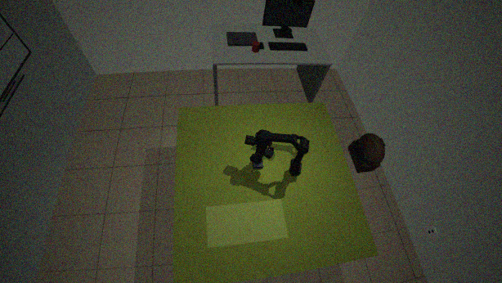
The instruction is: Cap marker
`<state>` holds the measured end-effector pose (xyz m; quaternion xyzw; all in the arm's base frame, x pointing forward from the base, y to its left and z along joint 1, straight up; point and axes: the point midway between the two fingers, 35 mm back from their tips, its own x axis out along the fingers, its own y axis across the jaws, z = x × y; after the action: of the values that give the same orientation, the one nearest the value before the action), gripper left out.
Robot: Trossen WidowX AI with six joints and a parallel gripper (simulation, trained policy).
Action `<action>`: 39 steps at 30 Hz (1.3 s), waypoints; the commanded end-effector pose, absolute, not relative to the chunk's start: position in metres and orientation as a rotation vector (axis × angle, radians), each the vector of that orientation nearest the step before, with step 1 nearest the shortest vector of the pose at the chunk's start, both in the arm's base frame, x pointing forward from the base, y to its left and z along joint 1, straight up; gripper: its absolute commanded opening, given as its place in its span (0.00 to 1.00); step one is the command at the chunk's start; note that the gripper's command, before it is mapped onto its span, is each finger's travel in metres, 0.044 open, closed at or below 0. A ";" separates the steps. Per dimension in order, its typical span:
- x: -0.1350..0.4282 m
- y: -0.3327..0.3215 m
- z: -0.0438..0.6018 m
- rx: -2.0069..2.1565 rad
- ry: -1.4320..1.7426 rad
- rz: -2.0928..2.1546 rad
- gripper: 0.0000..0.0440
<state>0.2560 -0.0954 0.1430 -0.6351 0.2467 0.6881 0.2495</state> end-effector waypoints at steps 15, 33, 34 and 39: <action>0.232 -0.079 0.151 -1.683 0.602 1.919 0.04; 0.206 -0.071 0.180 -1.738 0.506 1.857 0.03; 0.205 -0.071 0.181 -1.745 0.501 1.852 0.02; 0.201 -0.070 0.185 -1.782 0.478 1.828 0.01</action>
<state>0.2040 -0.0712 0.1822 -0.6516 0.1851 0.6849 0.2684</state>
